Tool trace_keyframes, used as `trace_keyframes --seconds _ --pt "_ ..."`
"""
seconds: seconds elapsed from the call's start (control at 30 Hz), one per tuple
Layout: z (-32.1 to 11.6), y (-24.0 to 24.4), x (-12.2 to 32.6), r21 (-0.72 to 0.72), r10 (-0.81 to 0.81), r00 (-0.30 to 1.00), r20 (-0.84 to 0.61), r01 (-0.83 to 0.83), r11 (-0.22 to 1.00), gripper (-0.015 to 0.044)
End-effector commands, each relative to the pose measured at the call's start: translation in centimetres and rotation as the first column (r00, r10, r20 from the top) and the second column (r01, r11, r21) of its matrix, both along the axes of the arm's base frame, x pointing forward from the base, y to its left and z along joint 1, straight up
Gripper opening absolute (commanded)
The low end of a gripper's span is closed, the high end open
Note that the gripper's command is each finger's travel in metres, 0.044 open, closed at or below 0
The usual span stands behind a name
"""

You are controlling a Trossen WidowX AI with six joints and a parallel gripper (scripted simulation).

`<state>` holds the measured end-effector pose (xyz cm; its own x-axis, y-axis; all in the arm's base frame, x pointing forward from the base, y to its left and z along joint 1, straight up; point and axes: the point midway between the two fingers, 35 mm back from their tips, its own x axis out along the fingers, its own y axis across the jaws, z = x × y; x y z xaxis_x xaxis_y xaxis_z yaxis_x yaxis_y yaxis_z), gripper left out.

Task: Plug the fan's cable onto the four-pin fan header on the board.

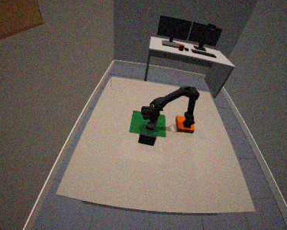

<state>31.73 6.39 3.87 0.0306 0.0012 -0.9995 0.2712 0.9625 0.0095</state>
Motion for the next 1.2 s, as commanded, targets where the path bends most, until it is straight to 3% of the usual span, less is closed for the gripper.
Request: trace_keyframes --seconds 0.0,1.17 --pt "-0.1 0.04 -0.04 0.003 0.002 1.0 -0.001 -0.002 1.0 0.0" --pt "-0.94 0.05 0.04 0.003 0.002 1.0 -0.001 -0.002 1.0 0.0"
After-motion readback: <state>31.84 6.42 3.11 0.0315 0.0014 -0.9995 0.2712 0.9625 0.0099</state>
